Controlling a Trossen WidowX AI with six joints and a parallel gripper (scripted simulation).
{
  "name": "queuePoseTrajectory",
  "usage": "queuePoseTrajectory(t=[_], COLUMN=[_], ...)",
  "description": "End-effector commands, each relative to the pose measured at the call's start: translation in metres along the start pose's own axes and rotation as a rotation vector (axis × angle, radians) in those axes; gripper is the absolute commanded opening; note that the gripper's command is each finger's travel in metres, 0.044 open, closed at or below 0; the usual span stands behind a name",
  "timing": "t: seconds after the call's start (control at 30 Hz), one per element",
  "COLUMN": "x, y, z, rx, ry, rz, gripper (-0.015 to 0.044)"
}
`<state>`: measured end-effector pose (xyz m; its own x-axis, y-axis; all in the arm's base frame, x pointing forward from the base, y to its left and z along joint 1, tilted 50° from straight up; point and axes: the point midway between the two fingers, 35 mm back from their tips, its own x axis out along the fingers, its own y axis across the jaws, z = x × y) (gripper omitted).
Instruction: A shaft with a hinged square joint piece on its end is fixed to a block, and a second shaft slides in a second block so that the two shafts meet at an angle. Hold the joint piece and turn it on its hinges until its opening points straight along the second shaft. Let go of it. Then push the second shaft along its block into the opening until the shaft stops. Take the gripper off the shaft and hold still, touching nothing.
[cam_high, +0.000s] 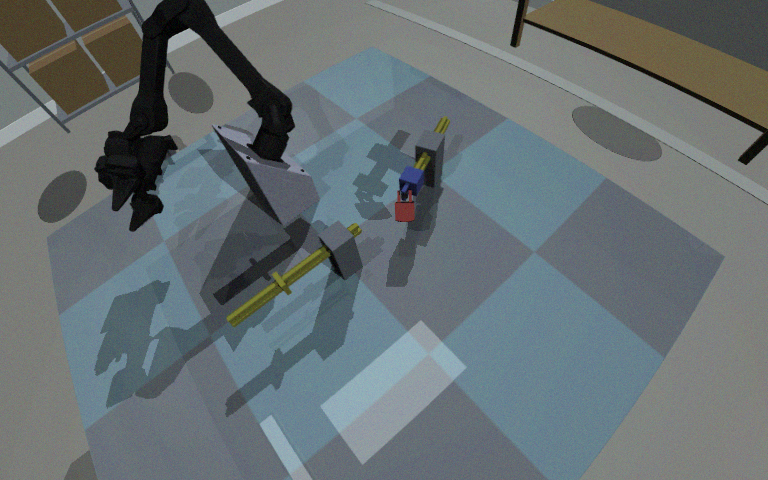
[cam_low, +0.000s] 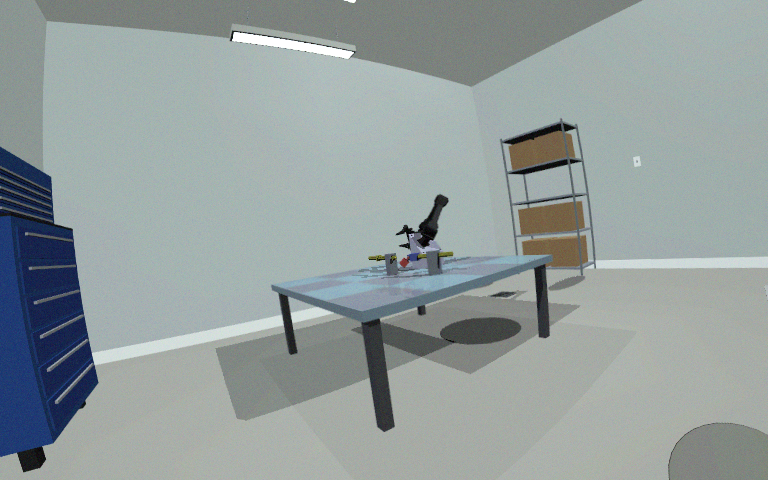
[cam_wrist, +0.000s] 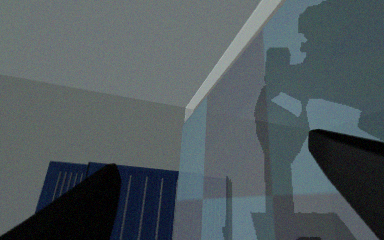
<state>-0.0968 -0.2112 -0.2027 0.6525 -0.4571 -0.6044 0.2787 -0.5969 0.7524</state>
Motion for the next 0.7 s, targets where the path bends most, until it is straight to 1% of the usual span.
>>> queuePoseTrajectory(t=[0.0,0.33,0.67], x=[0.005,0.016,0.021], y=[-0.002,-0.004,-0.001], z=[0.003,0.007,0.01], rx=[-0.091,-0.331,-0.561], ry=[0.055,0.223,0.408], rz=[-0.063,-0.204,-0.307], gripper=[0.044,0.044,0.044])
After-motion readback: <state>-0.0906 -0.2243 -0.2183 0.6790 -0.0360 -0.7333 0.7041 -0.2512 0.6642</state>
